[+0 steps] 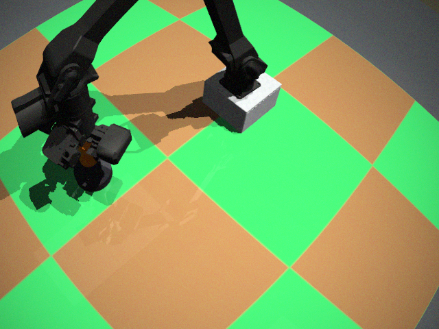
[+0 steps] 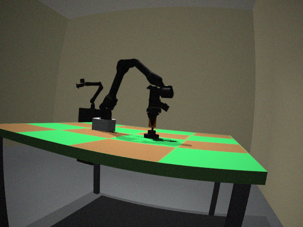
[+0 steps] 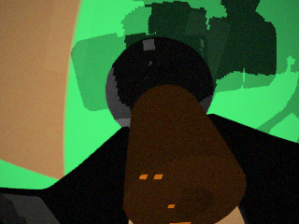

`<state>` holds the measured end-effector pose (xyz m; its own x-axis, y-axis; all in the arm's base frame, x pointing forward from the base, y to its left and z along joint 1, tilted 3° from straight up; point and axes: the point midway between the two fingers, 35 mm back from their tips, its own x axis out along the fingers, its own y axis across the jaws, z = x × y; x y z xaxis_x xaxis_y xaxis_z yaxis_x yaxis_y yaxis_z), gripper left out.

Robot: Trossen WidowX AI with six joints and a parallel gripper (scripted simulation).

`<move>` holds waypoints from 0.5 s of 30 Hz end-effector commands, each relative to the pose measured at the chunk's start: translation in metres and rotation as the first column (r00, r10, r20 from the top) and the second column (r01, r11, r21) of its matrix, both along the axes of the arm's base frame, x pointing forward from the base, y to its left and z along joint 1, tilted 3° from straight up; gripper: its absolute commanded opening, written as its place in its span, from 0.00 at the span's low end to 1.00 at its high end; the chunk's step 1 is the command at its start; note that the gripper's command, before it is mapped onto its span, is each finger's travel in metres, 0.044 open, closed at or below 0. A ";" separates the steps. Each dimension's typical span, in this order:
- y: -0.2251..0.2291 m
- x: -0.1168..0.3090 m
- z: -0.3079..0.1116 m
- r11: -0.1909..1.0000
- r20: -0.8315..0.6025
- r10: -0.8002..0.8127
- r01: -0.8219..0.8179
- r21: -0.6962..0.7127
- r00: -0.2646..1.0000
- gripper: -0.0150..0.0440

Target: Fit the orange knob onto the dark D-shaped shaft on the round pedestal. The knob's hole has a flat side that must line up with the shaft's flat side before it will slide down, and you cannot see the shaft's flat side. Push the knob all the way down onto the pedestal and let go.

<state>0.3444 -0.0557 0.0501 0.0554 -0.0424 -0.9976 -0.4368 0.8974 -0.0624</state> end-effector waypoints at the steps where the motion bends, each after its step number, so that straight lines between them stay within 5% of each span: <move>1: 0.000 0.000 0.002 1.000 0.002 0.003 -0.003 0.001 1.000 0.25; 15: 0.000 0.003 0.004 0.978 -0.008 0.210 -0.210 -0.010 0.978 0.25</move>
<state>0.3443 -0.0556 0.0529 0.0495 -0.0414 -0.9979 -0.5960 0.8005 -0.0628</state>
